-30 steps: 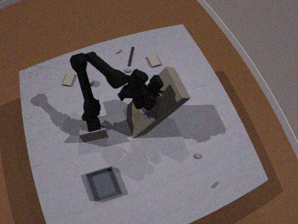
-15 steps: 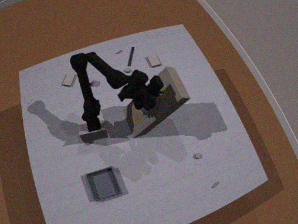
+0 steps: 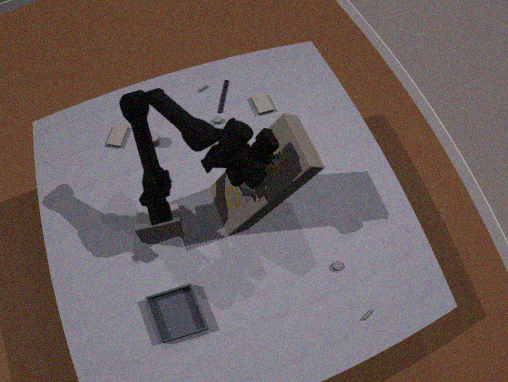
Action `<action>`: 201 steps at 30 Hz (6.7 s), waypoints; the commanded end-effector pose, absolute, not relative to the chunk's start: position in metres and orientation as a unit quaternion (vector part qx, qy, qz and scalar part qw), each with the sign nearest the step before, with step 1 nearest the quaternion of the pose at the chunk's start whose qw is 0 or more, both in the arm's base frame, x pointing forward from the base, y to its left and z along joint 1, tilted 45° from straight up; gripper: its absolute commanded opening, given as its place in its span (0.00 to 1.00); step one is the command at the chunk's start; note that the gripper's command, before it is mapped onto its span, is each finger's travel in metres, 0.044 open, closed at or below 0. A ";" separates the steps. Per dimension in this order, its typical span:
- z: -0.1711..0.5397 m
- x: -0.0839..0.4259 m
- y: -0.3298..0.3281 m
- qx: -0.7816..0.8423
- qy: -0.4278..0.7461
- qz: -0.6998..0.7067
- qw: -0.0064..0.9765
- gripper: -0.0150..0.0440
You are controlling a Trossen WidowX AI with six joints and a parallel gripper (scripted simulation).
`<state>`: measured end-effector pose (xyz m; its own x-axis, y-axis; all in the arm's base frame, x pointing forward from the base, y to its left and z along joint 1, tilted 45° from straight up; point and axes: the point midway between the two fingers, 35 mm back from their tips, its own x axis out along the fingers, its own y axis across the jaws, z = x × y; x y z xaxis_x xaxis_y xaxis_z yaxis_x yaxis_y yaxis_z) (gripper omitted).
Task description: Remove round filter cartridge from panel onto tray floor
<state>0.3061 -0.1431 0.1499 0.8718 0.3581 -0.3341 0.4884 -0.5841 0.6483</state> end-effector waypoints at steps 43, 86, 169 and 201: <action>0.144 0.319 -0.138 0.887 0.237 -0.085 0.388 0.42; 0.143 0.323 -0.137 0.845 0.244 -0.061 0.473 0.25; 0.142 0.242 -0.140 0.416 0.237 0.090 0.873 0.25; 0.134 0.238 -0.132 0.416 0.237 0.090 0.873 0.42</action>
<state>0.2297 -0.1180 0.1191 0.8674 0.3577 -0.3461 0.0536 0.6242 0.7794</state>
